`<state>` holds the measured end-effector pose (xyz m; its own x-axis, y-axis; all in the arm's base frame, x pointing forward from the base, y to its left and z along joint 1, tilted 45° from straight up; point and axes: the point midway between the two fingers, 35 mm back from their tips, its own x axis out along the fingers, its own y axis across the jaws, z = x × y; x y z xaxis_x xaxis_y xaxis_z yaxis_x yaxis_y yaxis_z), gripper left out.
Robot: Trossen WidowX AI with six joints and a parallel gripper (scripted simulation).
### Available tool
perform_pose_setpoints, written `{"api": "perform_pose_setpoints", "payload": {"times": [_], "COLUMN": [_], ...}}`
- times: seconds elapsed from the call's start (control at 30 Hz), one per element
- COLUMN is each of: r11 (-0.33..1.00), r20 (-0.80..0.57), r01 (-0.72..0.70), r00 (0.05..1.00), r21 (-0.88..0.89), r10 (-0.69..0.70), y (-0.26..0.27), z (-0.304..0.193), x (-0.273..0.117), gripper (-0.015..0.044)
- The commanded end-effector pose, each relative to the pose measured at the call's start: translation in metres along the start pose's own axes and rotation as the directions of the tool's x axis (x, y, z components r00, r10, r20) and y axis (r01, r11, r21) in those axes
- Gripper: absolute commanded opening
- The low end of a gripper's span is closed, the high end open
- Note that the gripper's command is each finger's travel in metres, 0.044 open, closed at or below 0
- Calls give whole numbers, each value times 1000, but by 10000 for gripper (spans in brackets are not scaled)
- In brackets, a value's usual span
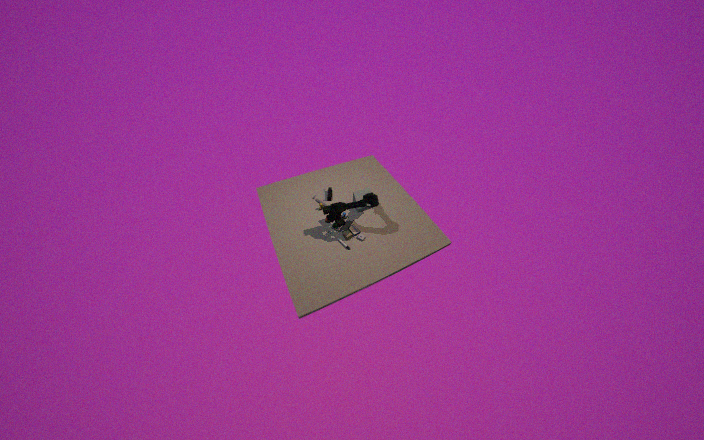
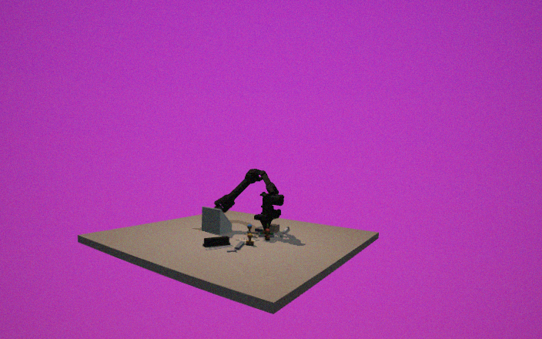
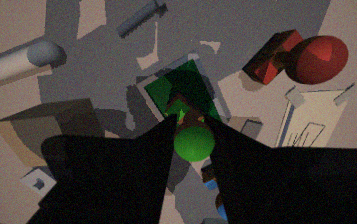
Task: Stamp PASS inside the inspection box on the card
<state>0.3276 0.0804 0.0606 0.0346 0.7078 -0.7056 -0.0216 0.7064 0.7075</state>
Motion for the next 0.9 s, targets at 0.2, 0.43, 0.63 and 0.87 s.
{"api": "perform_pose_setpoints", "payload": {"times": [0.2, 0.43, 0.63, 0.87], "r11": [1000, 1000, 1000, 1000], "r20": [-1, -1, -1, -1], "r01": [-3, -3, -3, -3], "r00": [1000, 1000, 1000, 1000], "r21": [-4, -4, -4, -4], "r10": [3, 3, 3, 3], "y": [1, 1, 1, 1], "z": [0, 0, 0, 1], "x": [1, 1, -2, -6], "gripper": [0, 0, 0, 0]}}
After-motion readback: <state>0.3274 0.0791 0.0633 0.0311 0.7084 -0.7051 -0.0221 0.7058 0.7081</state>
